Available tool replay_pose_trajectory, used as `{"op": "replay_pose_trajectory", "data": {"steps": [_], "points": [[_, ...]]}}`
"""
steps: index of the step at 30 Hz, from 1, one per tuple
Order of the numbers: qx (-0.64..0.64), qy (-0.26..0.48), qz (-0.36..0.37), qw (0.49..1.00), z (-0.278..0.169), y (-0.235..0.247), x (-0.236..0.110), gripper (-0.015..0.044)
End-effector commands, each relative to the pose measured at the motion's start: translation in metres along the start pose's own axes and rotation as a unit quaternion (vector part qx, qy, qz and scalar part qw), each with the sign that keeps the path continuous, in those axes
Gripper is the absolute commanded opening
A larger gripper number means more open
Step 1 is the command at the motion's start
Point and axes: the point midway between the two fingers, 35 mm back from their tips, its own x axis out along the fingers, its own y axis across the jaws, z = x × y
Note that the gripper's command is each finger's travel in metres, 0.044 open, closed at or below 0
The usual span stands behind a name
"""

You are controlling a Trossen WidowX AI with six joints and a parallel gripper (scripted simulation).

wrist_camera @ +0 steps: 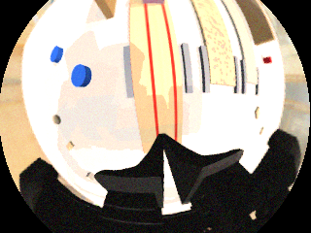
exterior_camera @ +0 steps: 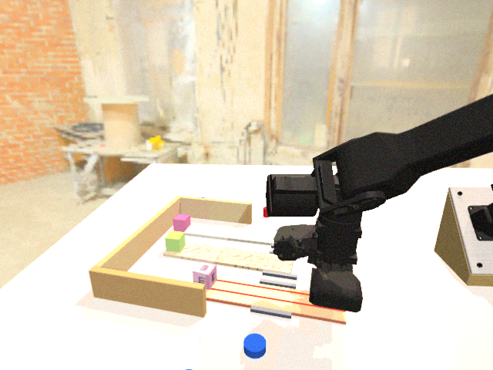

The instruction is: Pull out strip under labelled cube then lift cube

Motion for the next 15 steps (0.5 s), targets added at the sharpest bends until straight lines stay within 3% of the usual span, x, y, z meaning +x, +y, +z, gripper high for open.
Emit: {"op": "replay_pose_trajectory", "data": {"steps": [1,15], "points": [[0.003,0.013,-0.004,1.000,-0.013,-0.002,0.006,0.0000],[0.004,0.013,-0.004,1.000,-0.033,-0.001,0.006,0.0000]]}}
